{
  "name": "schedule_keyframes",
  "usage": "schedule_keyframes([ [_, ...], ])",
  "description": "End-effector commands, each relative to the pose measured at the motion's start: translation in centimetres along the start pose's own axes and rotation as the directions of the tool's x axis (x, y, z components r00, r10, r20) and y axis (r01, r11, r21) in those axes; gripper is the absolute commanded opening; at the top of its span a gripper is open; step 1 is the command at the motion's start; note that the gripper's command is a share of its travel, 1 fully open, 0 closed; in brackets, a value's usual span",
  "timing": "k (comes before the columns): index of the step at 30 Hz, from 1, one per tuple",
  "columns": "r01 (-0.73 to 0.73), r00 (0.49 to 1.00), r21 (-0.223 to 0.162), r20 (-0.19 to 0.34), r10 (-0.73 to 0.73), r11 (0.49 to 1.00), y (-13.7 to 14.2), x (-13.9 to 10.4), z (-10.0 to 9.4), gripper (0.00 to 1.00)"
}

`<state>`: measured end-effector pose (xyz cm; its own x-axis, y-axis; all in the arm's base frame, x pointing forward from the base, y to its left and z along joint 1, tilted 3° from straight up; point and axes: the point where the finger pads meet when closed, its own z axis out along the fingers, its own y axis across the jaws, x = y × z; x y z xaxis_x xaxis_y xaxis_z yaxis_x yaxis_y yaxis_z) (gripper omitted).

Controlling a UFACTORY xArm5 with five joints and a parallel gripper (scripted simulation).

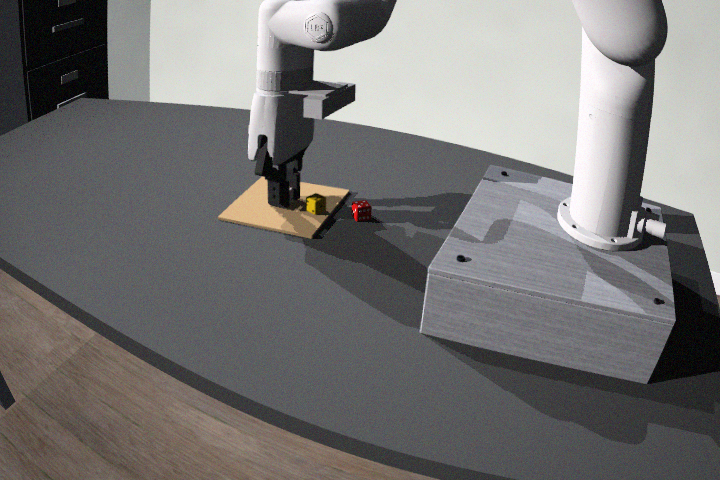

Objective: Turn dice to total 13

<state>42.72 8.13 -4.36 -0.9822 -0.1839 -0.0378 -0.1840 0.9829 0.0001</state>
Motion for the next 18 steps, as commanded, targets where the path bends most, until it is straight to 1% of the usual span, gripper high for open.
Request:
schedule_keyframes([
  [1, 0.000, 1.000, 0.000, 0.003, 0.000, 1.000, 0.00, -0.14, -0.10, 0.19],
  [4, 0.000, 1.000, 0.000, 0.003, 0.000, 1.000, 0.00, -0.14, -0.10, 0.19],
  [5, 0.000, 1.000, 0.000, 0.003, 0.000, 1.000, 0.00, -0.14, -0.10, 0.23],
  [7, 0.000, 1.000, 0.000, 0.003, 0.000, 1.000, 0.00, -0.14, -0.10, 0.23],
  [8, 0.000, 1.000, 0.000, 0.003, 0.000, 1.000, 0.00, -0.14, -0.10, 0.28],
  [10, 0.000, 1.000, 0.000, 0.003, 0.000, 1.000, 0.00, -0.14, -0.10, 0.28],
  [11, 0.000, 1.000, 0.000, 0.003, 0.000, 1.000, 0.00, -0.14, -0.10, 0.32],
  [13, 0.000, 1.000, 0.000, 0.003, 0.000, 1.000, 0.00, -0.14, -0.10, 0.32],
  [14, 0.000, 1.000, 0.000, 0.003, 0.000, 1.000, 0.00, -0.14, -0.10, 0.36],
  [18, 0.000, 1.000, 0.000, 0.003, 0.000, 1.000, 0.00, -0.14, -0.10, 0.36],
])
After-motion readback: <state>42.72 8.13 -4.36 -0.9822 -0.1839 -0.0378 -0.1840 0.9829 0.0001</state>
